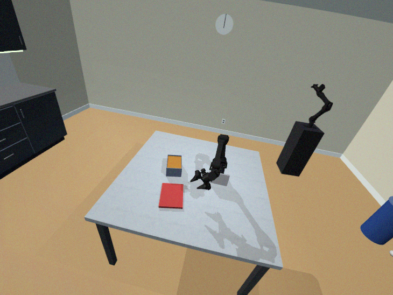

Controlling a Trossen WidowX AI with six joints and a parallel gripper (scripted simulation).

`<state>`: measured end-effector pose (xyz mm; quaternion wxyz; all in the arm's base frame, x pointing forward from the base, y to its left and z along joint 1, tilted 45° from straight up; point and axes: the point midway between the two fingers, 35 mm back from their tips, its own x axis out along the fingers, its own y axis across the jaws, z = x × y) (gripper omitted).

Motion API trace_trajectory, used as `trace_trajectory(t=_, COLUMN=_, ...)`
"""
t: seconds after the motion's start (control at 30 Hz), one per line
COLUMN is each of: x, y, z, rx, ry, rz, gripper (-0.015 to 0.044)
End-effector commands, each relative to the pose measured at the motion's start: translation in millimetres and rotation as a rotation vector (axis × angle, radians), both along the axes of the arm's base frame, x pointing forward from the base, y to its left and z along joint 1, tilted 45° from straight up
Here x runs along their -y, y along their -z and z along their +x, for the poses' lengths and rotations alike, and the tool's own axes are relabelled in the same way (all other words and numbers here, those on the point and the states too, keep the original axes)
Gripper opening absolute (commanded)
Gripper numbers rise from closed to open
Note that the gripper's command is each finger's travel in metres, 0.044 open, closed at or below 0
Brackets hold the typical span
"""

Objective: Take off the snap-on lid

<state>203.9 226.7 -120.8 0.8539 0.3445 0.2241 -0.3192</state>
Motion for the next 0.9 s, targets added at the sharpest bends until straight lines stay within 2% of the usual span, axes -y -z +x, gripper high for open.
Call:
trace_trajectory(t=0.0, x=-6.2, y=-5.8, z=-2.3, rx=-0.004, ry=0.003, rz=0.006, gripper=0.044)
trace_trajectory(t=0.87, x=-6.2, y=-7.4, z=-2.5, rx=-0.004, ry=0.003, rz=0.006, gripper=0.044)
